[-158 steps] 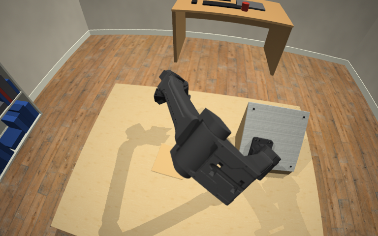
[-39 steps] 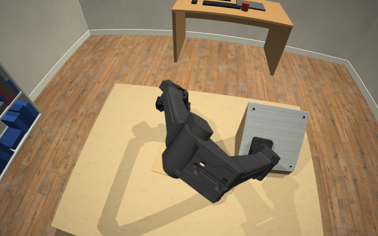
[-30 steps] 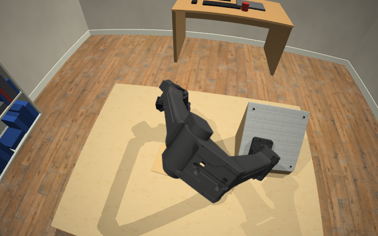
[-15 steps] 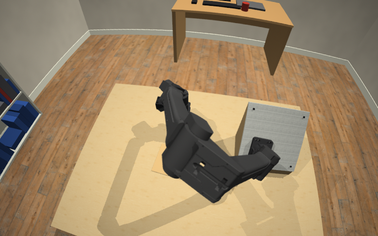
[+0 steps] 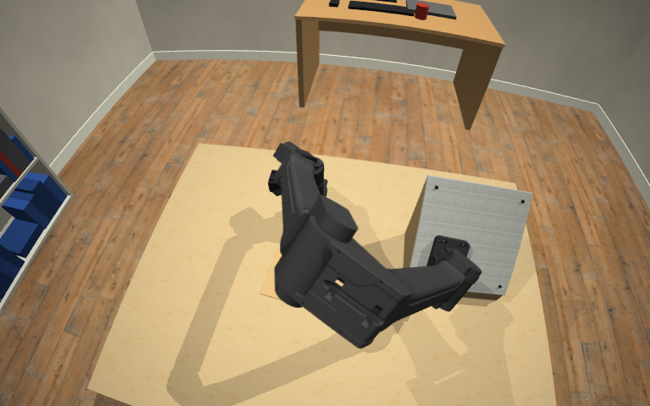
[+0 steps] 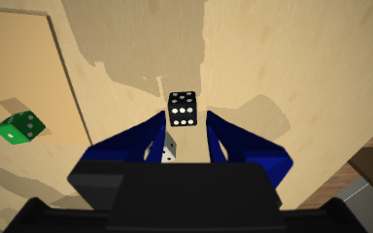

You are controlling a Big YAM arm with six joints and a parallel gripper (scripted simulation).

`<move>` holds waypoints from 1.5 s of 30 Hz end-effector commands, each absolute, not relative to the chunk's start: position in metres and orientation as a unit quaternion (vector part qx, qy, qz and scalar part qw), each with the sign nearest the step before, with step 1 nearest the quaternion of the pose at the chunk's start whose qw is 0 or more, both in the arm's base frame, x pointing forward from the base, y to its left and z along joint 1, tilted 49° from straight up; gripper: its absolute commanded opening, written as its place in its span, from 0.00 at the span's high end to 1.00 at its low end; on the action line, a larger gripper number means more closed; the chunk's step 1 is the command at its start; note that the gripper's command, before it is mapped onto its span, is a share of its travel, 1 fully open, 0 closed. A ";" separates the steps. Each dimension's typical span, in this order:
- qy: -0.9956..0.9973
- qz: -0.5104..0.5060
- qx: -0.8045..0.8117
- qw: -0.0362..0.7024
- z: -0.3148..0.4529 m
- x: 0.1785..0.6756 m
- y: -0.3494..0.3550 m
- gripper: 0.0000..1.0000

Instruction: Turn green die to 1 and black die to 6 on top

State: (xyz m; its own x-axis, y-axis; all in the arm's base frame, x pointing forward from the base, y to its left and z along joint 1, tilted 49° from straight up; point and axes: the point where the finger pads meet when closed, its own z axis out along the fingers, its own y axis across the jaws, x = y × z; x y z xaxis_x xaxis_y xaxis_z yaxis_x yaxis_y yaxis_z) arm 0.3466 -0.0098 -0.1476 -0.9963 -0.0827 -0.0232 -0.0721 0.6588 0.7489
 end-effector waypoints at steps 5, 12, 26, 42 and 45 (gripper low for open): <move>-0.911 -0.409 0.041 0.007 -0.159 0.350 0.002 0.61; -0.913 -0.405 0.045 -0.002 -0.156 0.357 0.003 0.61; -0.913 -0.407 0.034 -0.002 -0.157 0.354 -0.003 0.61; -0.913 -0.407 0.035 -0.002 -0.157 0.354 -0.003 0.61; -0.913 -0.407 0.035 -0.002 -0.157 0.354 -0.003 0.61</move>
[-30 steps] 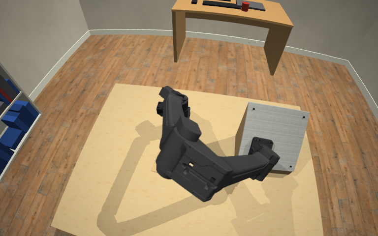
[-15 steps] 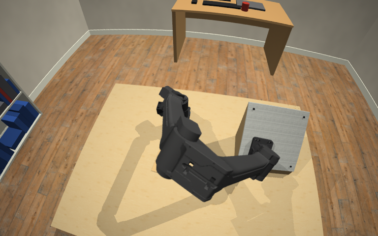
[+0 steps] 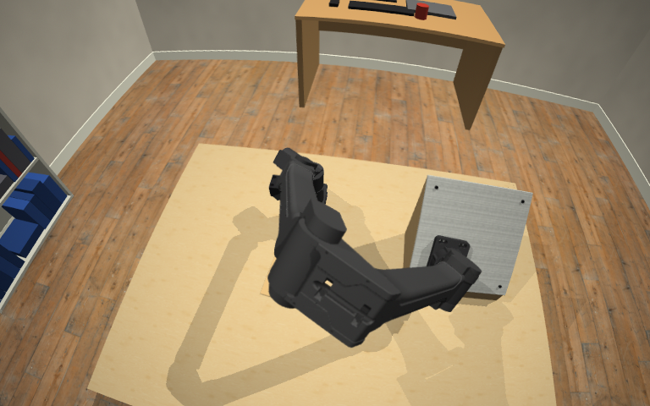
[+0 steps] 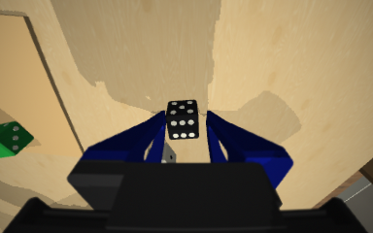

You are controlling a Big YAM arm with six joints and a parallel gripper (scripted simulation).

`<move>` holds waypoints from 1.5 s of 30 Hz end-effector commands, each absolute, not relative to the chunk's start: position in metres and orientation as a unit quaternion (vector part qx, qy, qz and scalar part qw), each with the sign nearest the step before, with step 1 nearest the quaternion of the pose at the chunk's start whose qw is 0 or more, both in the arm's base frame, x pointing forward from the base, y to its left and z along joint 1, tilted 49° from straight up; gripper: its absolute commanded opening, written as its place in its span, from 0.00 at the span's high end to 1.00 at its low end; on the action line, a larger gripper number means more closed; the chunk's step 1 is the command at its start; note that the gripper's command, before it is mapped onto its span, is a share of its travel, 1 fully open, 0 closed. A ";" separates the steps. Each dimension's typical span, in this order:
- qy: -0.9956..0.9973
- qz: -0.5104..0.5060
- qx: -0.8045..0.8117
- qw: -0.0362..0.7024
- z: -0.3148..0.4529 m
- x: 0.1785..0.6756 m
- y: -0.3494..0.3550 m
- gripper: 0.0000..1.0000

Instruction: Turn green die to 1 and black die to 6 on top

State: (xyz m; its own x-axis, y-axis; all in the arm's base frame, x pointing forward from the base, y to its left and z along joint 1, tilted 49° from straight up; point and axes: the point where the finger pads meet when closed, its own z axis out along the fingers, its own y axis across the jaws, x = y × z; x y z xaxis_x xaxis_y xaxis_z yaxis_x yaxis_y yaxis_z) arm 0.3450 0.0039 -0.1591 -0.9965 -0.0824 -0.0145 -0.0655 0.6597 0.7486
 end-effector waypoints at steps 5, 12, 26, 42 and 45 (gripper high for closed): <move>-0.913 -0.407 0.035 -0.002 -0.157 0.354 -0.003 0.61; -0.913 -0.407 0.035 -0.002 -0.157 0.354 -0.003 0.80; -0.913 -0.407 0.035 -0.002 -0.157 0.354 -0.003 0.80; -0.913 -0.407 0.032 -0.007 -0.151 0.356 -0.011 0.80; -0.915 -0.400 0.042 -0.019 -0.143 0.368 -0.023 0.80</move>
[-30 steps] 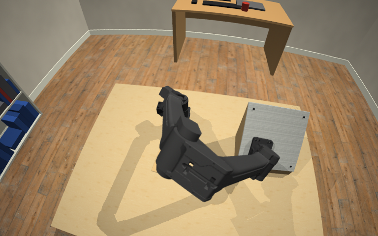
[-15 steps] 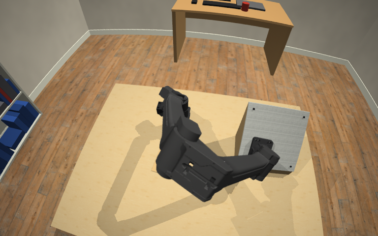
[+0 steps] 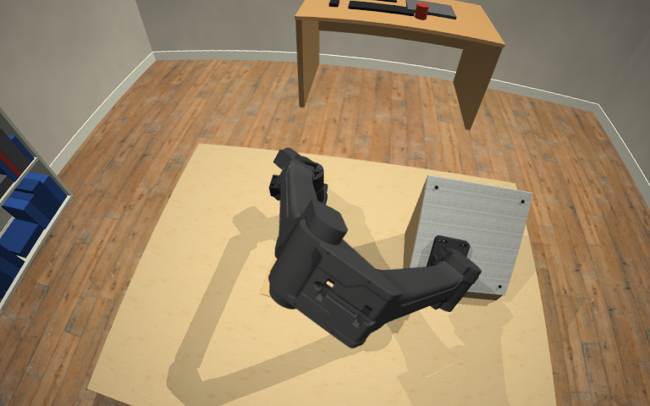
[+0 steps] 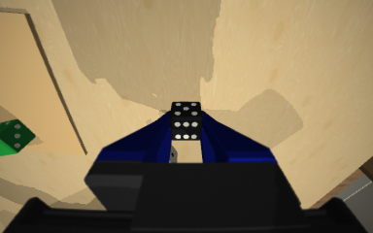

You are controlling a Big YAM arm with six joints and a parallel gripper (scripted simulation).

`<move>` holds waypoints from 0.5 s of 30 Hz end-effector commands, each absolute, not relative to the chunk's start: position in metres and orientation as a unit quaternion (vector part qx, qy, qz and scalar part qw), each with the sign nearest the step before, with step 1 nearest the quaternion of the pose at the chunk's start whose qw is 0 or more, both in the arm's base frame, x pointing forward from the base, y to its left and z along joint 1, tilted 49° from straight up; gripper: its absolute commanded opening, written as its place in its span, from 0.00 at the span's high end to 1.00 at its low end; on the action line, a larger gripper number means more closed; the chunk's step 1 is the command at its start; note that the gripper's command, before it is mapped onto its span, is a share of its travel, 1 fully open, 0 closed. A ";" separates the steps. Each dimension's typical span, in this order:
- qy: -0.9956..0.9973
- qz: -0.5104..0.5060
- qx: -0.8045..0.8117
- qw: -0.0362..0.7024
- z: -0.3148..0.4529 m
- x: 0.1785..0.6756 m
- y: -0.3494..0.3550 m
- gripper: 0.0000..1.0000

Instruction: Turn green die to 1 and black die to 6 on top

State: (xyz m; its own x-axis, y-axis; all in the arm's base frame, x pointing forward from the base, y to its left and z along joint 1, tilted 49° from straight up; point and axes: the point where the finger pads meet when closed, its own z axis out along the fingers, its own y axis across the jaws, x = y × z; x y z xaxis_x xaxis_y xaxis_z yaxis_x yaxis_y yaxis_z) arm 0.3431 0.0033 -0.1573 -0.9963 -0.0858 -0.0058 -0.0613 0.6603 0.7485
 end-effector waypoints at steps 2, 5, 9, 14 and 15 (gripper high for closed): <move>-0.915 -0.400 0.042 -0.019 -0.136 0.369 -0.031 0.80; -0.916 -0.399 0.042 -0.020 -0.121 0.370 -0.047 0.80; -0.916 -0.398 0.043 -0.020 -0.110 0.370 -0.060 0.80; -0.917 -0.396 0.043 -0.021 -0.087 0.371 -0.086 0.80; -0.917 -0.395 0.043 -0.021 -0.084 0.371 -0.089 0.80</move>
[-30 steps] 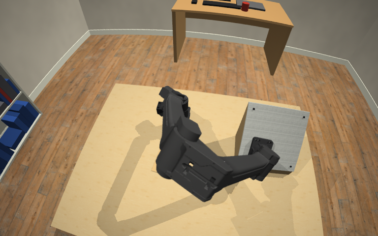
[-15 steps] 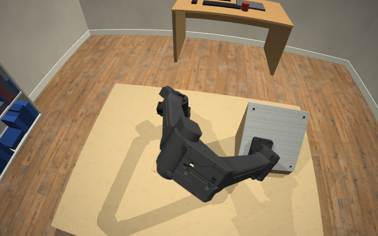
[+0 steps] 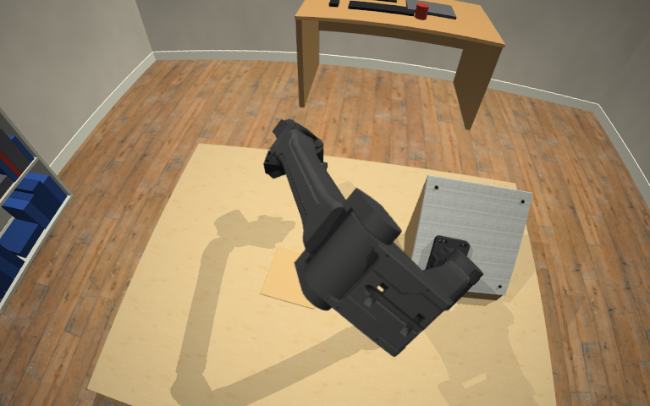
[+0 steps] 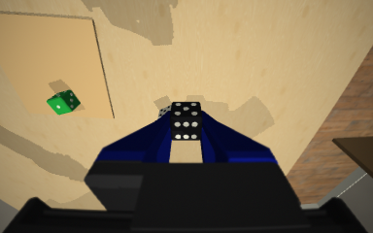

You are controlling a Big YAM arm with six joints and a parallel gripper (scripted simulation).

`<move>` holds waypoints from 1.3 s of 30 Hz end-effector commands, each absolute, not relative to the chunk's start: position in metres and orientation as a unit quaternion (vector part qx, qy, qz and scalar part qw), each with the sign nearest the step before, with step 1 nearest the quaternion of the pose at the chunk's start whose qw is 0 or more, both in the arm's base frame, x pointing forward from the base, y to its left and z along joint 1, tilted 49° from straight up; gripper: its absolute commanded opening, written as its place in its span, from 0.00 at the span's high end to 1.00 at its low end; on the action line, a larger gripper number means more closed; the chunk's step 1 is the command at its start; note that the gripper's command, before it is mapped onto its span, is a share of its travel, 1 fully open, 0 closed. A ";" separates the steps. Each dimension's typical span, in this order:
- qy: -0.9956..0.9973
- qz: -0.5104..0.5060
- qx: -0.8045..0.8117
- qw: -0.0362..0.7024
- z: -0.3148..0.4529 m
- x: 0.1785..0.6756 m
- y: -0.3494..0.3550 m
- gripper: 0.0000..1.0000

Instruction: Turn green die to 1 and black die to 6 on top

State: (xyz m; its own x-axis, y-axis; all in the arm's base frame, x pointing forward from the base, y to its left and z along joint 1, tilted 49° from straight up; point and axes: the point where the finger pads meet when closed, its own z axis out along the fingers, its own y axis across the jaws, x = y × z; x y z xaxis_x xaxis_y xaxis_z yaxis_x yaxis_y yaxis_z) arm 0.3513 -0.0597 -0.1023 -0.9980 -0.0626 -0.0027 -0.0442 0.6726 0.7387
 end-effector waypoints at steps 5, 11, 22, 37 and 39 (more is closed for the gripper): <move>-0.909 -0.414 0.047 0.014 -0.094 0.350 -0.067 0.80; -0.916 -0.397 0.049 -0.017 -0.083 0.367 -0.086 0.80; -0.913 -0.399 0.078 -0.023 0.000 0.395 -0.006 0.80; -0.910 -0.409 0.072 -0.019 0.048 0.395 0.039 0.80; -0.910 -0.407 0.077 -0.026 0.053 0.400 0.039 0.80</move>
State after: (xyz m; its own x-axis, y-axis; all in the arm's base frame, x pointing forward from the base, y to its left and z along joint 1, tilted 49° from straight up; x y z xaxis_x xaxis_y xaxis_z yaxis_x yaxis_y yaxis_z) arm 0.3877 0.0517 0.0465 -0.9824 -0.1591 -0.0977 -0.1782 0.6434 0.7445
